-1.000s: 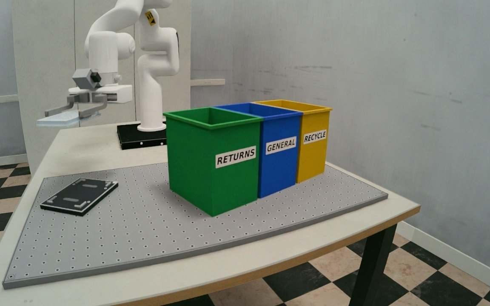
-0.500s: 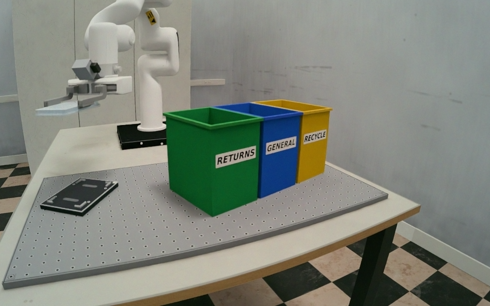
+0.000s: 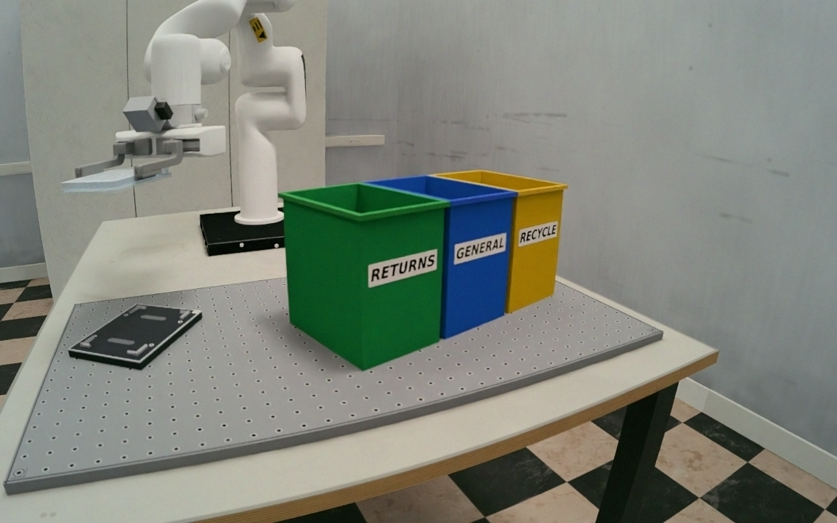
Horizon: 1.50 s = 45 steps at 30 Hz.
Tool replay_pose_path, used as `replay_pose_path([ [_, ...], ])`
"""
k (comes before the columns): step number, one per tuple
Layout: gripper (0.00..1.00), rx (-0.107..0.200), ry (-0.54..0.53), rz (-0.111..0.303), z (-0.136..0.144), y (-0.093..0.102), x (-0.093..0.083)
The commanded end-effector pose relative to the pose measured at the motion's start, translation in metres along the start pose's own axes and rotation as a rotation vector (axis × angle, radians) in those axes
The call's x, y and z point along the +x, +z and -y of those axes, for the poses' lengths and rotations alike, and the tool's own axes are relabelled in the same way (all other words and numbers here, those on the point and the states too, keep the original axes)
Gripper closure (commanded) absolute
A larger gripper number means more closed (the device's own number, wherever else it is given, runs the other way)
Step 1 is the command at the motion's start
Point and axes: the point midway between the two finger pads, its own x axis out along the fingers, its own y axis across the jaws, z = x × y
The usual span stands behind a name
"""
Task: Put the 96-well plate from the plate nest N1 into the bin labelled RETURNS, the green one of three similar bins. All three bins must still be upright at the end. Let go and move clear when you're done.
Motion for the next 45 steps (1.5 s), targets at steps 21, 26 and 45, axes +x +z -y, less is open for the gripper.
replay_pose_path([
  [21,1.0,0.011,0.644,0.008,-0.062,0.002,-0.015],
  [26,1.0,0.01,0.811,0.009,-0.078,0.002,-0.019],
  [45,1.0,0.011,0.823,0.009,-0.133,0.001,-0.034],
])
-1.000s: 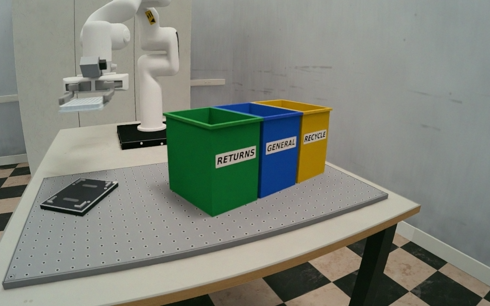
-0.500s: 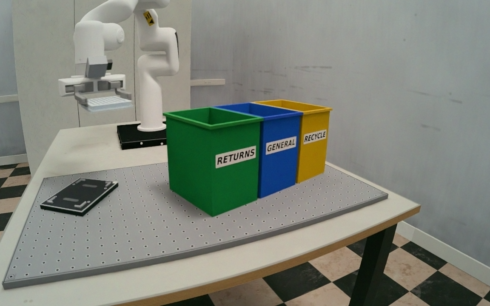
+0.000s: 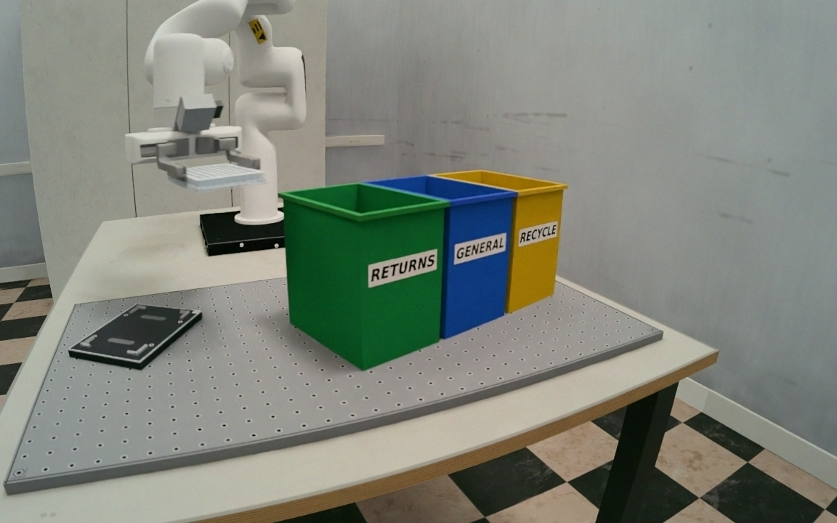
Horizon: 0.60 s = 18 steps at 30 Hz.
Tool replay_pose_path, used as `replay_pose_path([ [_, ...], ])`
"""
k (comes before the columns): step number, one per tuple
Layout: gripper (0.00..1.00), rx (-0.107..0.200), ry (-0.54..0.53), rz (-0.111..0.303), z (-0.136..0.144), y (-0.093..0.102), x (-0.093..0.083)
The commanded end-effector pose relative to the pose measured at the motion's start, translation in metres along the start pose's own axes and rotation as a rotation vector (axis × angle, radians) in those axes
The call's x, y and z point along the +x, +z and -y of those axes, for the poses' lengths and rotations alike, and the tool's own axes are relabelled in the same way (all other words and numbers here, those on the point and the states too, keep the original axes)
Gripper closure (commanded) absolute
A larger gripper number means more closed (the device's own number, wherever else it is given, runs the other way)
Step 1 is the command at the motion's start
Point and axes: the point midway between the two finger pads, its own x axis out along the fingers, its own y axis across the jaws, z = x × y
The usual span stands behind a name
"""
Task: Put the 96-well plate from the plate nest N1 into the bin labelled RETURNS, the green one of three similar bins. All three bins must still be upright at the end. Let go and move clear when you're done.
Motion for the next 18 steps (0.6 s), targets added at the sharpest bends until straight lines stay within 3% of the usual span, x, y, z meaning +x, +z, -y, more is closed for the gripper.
replay_pose_path([
  [1,1.0,0.006,0.0,0.012,-0.009,0.003,0.007],
  [18,1.0,0.007,0.0,0.013,-0.051,0.002,0.034],
])
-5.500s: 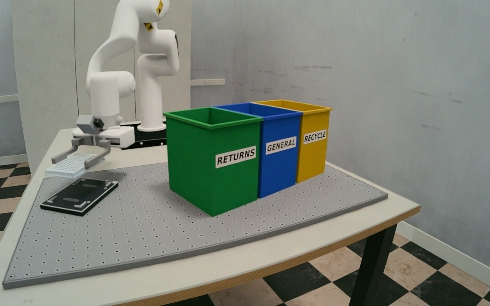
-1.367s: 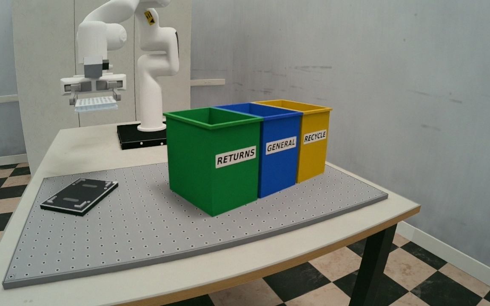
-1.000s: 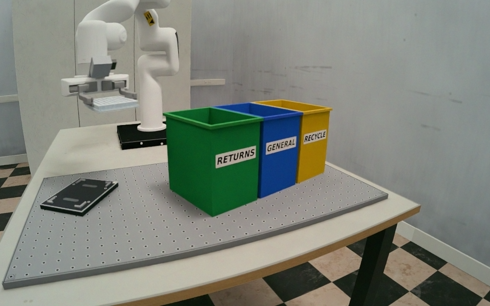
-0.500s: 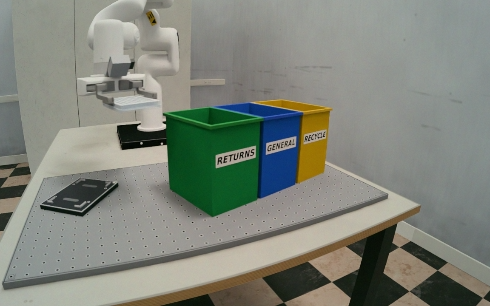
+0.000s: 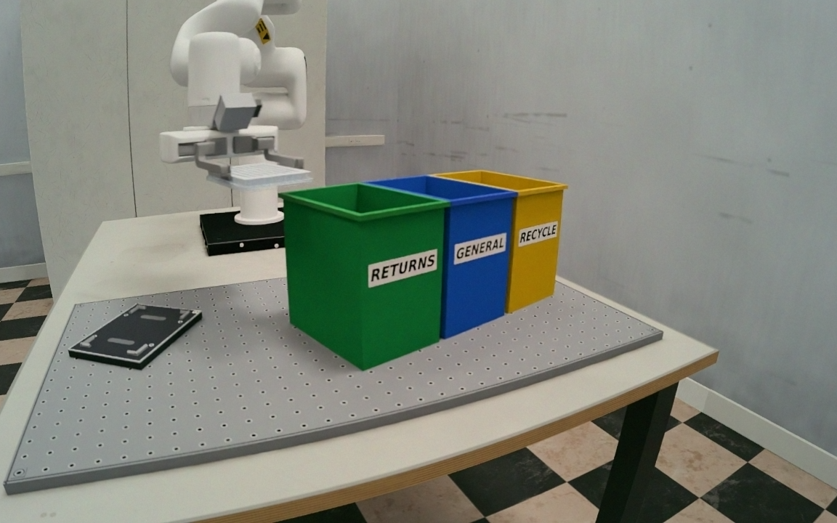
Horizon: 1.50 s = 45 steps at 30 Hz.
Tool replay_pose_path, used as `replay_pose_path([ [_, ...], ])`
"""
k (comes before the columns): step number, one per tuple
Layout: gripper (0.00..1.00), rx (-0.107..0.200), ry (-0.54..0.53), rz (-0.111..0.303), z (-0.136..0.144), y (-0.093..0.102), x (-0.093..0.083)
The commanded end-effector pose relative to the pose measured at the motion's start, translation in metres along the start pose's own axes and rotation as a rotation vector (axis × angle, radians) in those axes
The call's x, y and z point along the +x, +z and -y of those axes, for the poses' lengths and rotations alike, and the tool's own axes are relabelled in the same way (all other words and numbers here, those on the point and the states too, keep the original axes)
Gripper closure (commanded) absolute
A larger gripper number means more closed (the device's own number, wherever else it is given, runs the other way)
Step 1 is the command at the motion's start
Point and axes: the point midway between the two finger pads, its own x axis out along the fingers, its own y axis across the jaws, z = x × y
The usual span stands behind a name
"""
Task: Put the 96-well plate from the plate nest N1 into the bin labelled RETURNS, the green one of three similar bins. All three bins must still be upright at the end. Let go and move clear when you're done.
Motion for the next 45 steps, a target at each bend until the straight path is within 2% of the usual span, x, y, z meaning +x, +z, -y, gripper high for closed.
replay_pose_path([
  [1,1.0,0.007,0.0,0.011,-0.009,0.003,0.008],
  [38,1.0,0.008,0.0,0.012,-0.103,0.001,0.067],
  [45,1.0,0.008,0.0,0.012,-0.104,0.001,0.068],
])
